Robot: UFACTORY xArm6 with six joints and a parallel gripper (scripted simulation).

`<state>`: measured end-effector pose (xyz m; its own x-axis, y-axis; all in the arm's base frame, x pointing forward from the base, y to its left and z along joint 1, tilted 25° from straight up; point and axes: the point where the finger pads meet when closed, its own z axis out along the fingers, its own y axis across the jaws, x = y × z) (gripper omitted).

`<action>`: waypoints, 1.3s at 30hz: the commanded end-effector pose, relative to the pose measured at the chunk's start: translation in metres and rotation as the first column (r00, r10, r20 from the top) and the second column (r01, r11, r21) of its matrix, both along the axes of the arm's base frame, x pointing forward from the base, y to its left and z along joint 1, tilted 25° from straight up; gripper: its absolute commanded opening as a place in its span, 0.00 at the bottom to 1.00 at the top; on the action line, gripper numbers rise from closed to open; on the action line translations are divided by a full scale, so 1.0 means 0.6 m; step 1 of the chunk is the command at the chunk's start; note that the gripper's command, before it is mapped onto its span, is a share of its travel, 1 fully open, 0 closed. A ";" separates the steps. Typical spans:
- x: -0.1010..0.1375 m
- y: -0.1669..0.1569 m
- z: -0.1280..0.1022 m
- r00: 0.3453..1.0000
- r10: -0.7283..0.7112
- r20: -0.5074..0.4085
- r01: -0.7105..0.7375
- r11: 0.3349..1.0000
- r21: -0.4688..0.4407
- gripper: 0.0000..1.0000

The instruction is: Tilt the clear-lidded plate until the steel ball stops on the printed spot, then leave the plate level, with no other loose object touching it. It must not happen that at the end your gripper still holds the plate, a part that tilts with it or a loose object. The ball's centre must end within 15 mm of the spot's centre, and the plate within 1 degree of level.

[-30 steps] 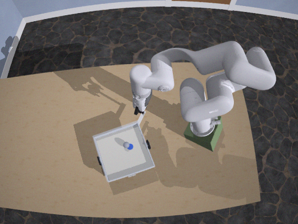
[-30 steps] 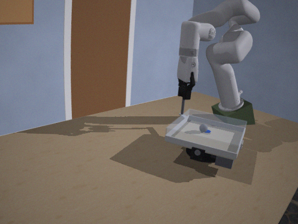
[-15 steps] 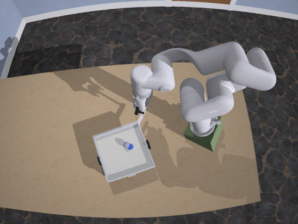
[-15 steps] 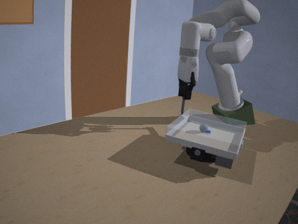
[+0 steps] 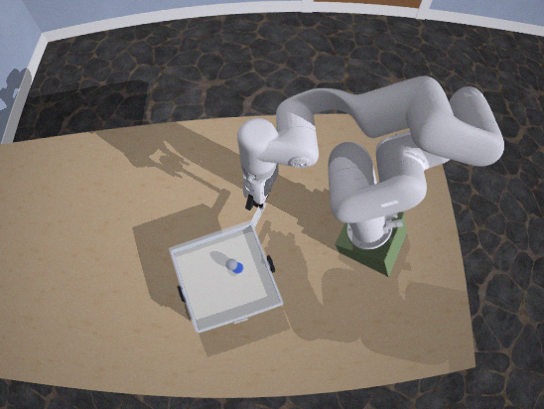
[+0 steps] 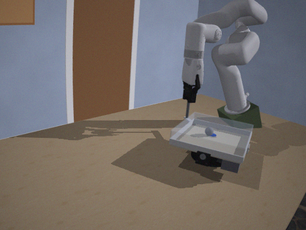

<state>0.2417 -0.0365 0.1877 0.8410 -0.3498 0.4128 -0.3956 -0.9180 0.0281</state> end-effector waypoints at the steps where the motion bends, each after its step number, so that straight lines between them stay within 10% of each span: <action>1: 0.001 0.004 0.009 1.000 0.000 0.003 0.000 1.000 0.000 0.00; 39: 0.001 0.005 0.011 1.000 0.000 0.003 0.000 1.000 0.000 0.00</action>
<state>0.2411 -0.0351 0.1898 0.8421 -0.3498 0.4105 -0.3960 -0.9178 0.0302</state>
